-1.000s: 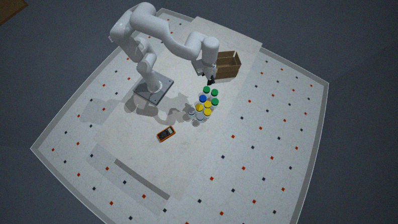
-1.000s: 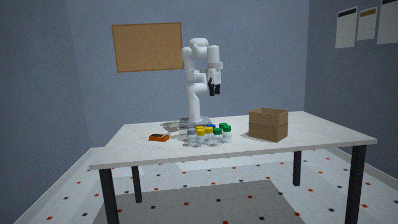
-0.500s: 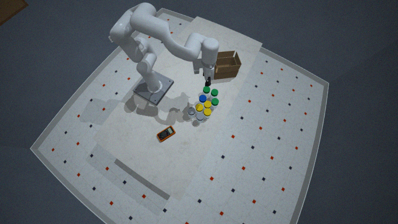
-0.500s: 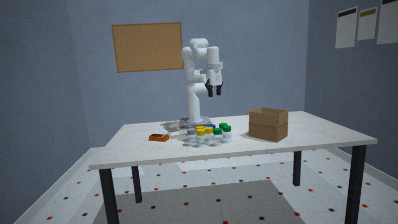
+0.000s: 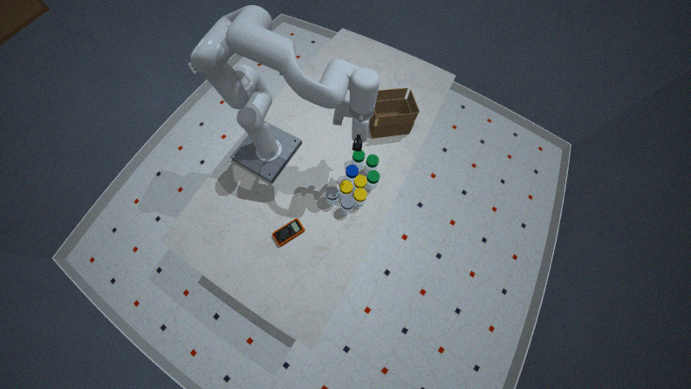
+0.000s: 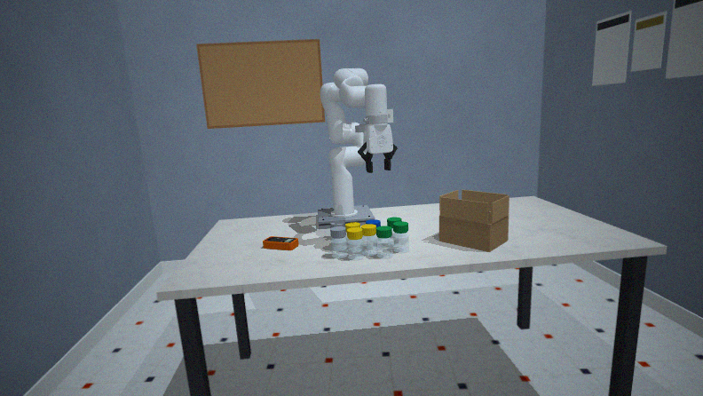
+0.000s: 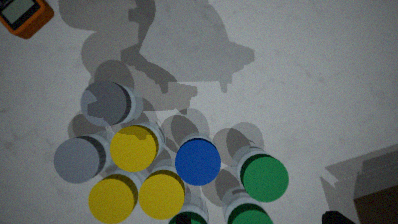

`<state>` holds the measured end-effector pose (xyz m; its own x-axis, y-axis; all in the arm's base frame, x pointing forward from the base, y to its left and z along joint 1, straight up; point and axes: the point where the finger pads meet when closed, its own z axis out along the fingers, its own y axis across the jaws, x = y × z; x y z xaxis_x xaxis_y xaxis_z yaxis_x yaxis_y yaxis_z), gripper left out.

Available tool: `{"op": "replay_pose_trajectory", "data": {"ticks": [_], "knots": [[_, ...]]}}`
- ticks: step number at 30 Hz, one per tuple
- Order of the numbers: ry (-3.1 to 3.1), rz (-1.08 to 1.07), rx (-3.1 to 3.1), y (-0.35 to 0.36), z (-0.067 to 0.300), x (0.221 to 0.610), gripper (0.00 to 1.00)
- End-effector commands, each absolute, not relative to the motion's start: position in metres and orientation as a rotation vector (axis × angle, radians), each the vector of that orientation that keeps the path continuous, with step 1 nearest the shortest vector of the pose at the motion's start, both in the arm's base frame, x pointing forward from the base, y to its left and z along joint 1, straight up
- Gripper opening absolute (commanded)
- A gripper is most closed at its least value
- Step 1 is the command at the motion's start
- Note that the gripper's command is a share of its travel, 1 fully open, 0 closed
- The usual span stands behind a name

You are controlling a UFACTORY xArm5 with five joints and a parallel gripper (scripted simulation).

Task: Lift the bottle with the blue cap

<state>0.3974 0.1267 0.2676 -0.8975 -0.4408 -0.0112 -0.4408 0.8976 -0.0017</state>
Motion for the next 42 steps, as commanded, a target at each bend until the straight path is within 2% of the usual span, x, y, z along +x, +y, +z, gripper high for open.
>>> {"op": "replay_pose_trajectory", "data": {"ticks": [1, 42], "knots": [[3.071, 0.003, -0.589, 0.127, 0.267, 0.398, 0.79], [3.088, 0.004, 0.531, 0.122, 0.25, 0.395, 0.79]]}}
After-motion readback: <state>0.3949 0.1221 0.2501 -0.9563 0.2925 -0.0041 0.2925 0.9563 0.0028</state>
